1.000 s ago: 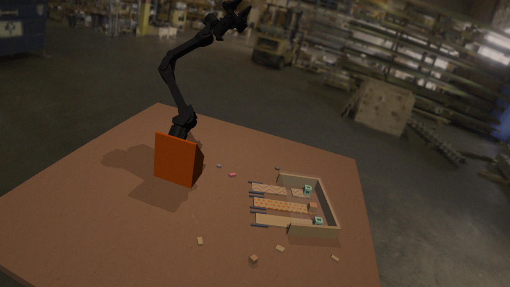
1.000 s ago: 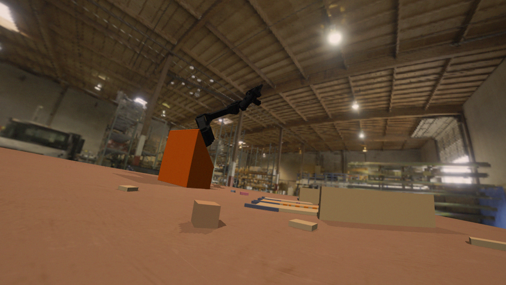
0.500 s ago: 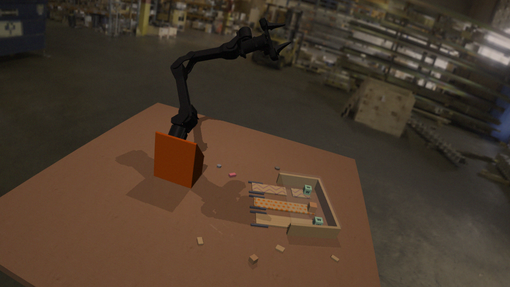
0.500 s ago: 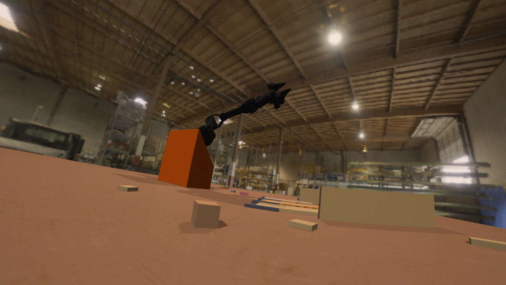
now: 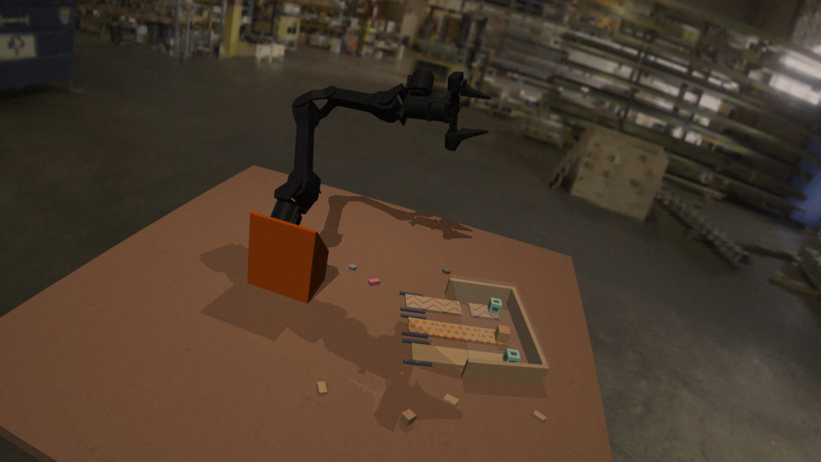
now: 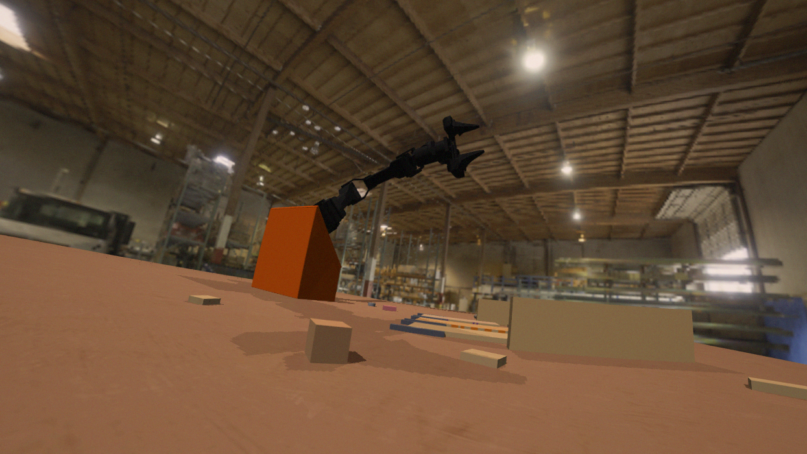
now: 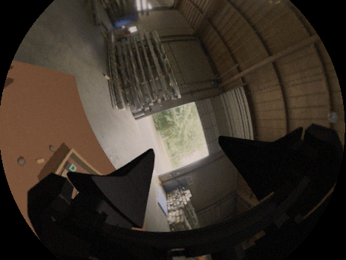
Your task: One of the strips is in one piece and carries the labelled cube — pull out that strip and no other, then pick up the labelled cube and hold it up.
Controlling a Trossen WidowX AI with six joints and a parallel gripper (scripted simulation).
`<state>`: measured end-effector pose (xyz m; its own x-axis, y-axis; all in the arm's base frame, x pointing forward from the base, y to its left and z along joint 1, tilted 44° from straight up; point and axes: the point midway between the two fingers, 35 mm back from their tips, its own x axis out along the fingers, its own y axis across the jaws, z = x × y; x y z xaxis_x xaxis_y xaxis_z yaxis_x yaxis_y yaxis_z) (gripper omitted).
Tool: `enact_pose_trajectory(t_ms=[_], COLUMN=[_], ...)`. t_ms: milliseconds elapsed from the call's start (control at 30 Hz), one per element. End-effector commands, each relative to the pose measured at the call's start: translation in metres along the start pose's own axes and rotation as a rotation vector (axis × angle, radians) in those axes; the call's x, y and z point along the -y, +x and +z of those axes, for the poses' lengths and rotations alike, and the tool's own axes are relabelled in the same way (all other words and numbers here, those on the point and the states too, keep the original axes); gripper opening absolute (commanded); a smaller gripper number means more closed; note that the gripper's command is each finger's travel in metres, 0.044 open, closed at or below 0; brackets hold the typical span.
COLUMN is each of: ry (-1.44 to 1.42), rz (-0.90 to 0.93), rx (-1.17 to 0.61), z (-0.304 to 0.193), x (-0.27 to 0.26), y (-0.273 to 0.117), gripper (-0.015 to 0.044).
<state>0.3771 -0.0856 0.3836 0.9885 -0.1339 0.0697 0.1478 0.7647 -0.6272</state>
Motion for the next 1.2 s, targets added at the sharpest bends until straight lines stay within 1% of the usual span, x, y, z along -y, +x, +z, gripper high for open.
enact_pose_trajectory(t_ms=[0,100,233,433,500,567,1167], ry=[0.197,0.374,0.642,1.078,1.236,1.333,1.345], rz=[0.148,0.255,0.392,0.558,0.605,0.630,0.633], rx=[-0.068,-0.126,-0.231,-0.430,-0.508,-0.557,-0.563], z=[-0.056,-0.095,-0.146,-0.203,-0.217,-0.223,-0.224], x=[-0.046,-0.082,-0.130,-0.197,-0.218,-0.230,-0.231], y=[0.012,0.011,-0.003,-0.049,-0.070,-0.083,-0.085], gripper=[0.0400,0.0400,0.0400,0.0400,0.0400,0.0400,0.0400])
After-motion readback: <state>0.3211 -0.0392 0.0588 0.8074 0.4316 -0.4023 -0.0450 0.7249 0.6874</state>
